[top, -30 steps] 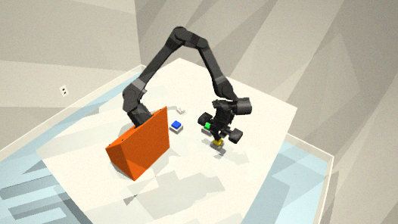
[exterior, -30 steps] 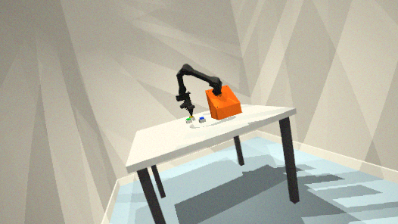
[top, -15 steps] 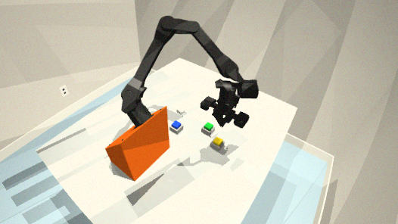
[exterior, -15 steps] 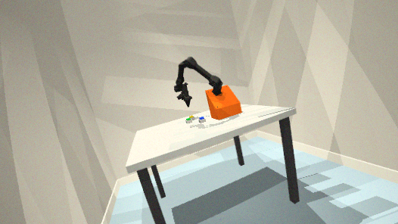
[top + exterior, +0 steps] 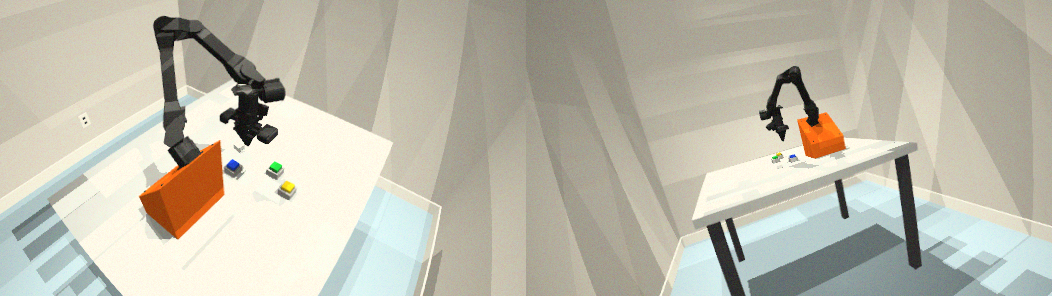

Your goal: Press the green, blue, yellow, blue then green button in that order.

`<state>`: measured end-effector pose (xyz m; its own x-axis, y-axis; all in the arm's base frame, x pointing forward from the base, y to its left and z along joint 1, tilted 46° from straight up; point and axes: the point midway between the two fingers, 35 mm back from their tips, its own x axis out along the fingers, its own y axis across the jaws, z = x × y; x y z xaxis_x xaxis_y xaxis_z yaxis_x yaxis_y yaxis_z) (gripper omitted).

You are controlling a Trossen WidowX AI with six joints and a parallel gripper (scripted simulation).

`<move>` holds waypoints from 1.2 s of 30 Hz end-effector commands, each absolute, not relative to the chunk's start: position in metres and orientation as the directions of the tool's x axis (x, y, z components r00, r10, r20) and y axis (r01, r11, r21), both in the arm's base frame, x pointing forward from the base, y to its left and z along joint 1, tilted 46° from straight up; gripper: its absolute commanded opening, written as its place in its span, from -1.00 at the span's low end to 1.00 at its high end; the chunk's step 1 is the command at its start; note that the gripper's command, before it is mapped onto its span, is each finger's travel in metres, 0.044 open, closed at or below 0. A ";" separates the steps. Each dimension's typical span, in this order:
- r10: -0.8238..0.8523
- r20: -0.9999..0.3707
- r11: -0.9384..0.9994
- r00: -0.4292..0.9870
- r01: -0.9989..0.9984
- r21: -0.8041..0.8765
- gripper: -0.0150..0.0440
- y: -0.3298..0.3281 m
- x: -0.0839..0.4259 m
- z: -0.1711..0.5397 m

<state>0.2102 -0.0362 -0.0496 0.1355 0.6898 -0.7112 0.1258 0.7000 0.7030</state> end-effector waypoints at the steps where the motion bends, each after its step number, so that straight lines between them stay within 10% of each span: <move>1: 0.697 -0.703 0.692 0.142 0.125 0.711 -0.42 -0.003 0.196 -0.028; 36: 0.702 -0.698 0.687 0.140 0.125 0.716 -0.42 0.069 0.205 -0.089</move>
<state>0.2067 0.0656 -0.0853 0.1462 0.6979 -0.7011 0.1133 0.6923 0.7127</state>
